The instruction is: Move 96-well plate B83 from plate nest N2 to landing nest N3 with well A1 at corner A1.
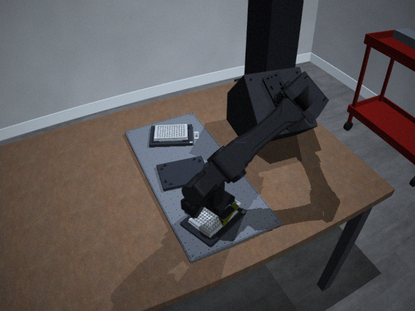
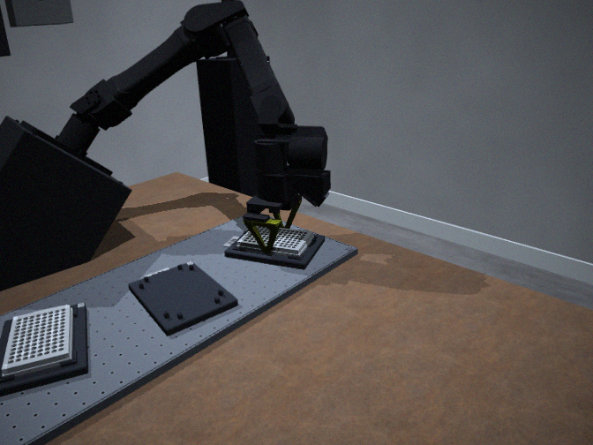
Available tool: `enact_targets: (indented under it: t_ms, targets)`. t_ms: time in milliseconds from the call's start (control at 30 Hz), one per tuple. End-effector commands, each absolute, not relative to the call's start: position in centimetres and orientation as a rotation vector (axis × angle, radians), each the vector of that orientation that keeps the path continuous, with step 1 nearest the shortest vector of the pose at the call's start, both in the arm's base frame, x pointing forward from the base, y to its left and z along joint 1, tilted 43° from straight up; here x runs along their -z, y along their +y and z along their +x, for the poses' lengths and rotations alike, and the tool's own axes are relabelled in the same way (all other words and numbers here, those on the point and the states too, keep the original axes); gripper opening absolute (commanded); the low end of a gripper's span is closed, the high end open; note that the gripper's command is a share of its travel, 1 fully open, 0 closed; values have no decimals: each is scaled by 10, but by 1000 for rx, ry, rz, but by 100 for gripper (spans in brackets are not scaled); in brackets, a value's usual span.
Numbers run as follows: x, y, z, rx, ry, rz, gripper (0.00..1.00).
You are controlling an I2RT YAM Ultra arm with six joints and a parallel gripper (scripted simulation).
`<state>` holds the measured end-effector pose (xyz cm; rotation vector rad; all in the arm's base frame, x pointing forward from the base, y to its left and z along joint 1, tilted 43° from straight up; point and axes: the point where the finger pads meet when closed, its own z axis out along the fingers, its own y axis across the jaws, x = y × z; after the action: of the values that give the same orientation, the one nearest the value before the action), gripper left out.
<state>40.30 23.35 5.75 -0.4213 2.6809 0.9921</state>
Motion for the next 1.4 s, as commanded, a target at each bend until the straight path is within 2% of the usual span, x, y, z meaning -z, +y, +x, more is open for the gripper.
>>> enact_targets:
  t_ms: [0, 1367]
  targets:
    - [-61, 231, 406, -993, 2670, -414, 0]
    - [-81, 214, 402, -992, 2670, -415, 0]
